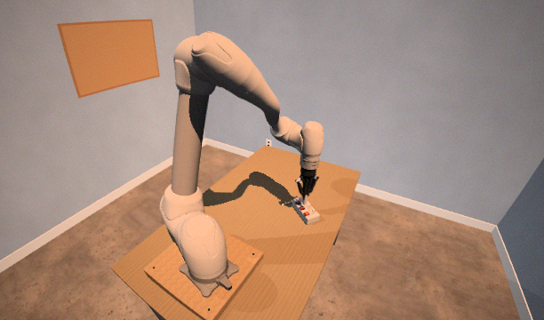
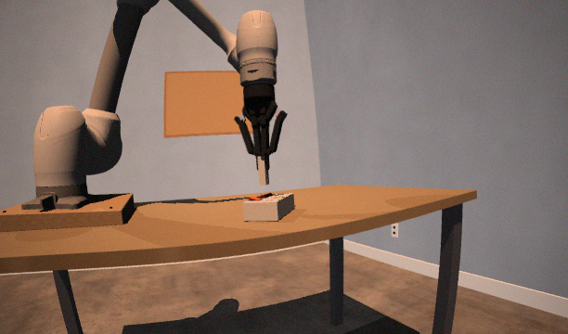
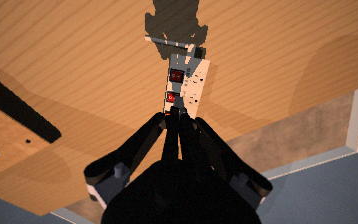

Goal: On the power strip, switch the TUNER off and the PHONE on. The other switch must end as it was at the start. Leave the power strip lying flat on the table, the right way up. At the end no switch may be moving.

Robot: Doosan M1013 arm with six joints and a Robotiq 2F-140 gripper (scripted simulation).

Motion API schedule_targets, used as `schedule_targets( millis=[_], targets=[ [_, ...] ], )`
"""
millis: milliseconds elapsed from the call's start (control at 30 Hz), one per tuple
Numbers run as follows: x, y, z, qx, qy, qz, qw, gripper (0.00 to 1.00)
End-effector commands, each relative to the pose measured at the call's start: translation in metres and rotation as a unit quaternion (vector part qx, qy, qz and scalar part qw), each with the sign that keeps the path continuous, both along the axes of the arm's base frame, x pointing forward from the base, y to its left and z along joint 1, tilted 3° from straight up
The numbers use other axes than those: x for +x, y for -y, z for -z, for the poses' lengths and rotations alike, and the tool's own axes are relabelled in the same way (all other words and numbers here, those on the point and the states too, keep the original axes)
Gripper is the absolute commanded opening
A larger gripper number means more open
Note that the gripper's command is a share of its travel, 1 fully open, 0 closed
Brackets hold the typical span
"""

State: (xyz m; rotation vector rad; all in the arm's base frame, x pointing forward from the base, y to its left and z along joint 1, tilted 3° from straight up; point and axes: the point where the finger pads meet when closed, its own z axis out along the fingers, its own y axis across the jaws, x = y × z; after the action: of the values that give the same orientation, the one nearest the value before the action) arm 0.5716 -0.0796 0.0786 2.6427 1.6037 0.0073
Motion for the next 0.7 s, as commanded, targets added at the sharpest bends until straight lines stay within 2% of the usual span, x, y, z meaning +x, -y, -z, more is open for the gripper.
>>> schedule_targets(
  millis=[0,667],
  targets=[
    [-0.0014,0.0009,0.0092,0.001,0.000,-0.002,1.000,0.00],
    [-0.0012,0.0014,0.0180,0.001,0.000,-0.002,1.000,0.00]
  ],
)
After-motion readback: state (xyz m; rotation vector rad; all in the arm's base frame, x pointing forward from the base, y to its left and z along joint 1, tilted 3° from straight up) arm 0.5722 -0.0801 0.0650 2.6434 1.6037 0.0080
